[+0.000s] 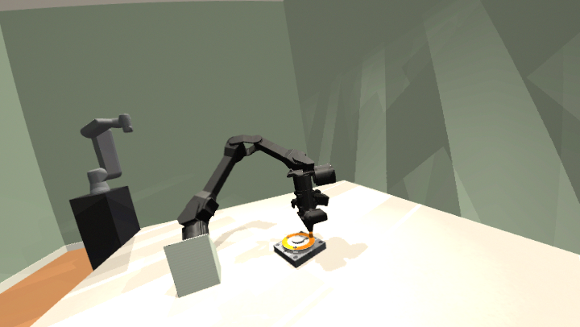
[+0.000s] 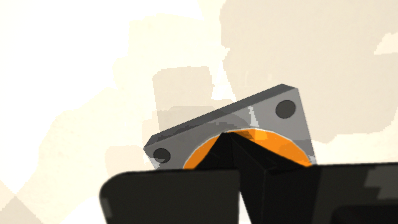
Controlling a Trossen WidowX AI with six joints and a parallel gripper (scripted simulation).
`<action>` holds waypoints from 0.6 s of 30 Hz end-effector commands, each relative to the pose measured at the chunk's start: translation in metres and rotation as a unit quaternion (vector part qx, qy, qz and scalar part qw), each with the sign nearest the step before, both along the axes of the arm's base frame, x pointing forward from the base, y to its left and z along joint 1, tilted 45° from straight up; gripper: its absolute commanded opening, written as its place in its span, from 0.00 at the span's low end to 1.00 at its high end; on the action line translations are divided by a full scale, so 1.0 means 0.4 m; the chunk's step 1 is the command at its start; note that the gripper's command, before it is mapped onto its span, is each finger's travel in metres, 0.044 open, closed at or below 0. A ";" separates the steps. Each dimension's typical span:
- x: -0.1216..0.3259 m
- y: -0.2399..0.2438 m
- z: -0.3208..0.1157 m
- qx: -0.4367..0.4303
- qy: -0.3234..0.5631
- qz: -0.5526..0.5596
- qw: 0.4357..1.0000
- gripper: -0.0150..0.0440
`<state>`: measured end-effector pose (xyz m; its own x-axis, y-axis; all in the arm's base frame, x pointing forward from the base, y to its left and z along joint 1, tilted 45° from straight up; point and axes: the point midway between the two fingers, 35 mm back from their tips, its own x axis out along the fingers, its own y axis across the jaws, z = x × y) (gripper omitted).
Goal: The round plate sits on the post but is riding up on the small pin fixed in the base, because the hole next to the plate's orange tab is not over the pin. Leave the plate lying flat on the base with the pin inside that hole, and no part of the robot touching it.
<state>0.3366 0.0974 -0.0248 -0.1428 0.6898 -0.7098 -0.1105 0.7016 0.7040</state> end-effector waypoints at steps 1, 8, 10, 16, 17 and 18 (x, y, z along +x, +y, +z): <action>0.000 -0.009 -0.014 -0.002 0.002 0.000 1.000 0.25; 0.003 -0.017 -0.022 -0.002 0.002 0.000 1.000 0.25; 0.004 -0.018 -0.023 -0.002 0.002 0.000 1.000 0.25; 0.004 -0.021 -0.026 -0.002 0.002 0.000 1.000 0.25; 0.004 -0.023 -0.028 -0.002 0.002 0.000 1.000 0.25; 0.004 -0.025 -0.030 -0.002 0.002 0.000 1.000 0.25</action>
